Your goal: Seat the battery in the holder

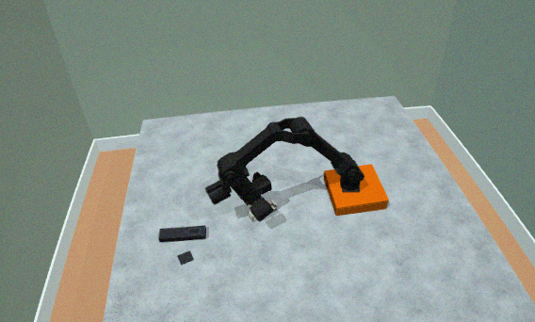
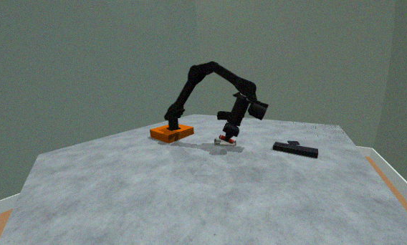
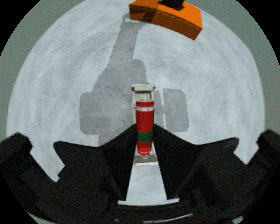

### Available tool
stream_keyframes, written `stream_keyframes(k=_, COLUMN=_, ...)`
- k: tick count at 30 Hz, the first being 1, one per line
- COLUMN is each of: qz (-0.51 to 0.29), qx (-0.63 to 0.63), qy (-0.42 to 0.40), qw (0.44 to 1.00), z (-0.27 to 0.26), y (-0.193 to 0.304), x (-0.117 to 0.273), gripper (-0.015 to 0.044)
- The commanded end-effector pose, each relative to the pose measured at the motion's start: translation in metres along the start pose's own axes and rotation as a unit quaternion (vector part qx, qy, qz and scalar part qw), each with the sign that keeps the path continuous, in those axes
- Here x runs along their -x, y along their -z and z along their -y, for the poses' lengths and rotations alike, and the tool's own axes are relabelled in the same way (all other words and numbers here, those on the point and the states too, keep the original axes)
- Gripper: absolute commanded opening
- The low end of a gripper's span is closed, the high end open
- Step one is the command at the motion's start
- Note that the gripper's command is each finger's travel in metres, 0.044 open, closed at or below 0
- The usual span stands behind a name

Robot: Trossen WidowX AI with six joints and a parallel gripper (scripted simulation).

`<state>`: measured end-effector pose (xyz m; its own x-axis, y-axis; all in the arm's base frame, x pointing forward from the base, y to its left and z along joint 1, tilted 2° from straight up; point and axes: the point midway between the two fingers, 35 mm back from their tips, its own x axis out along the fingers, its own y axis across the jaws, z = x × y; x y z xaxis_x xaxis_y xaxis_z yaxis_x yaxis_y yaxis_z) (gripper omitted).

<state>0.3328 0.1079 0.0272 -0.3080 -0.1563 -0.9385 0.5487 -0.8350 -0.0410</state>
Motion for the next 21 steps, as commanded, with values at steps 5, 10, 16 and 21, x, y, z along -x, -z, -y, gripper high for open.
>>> stream_keyframes(k=5, qz=-0.029, qx=0.003, qy=0.002, qw=1.0, z=-0.0002, y=0.0042, x=-0.0014, gripper=0.0059)
stream_keyframes(k=10, qz=-0.04, qx=0.003, qy=0.002, qw=0.999, z=-0.0004, y=0.0038, x=-0.0023, gripper=0.0059)
stream_keyframes(k=16, qz=-0.053, qx=0.004, qy=0.003, qw=0.999, z=-0.0005, y=0.0034, x=-0.0033, gripper=0.0059)
stream_keyframes(k=21, qz=-0.064, qx=0.004, qy=0.003, qw=0.998, z=-0.0006, y=0.0029, x=-0.0042, gripper=0.0059)
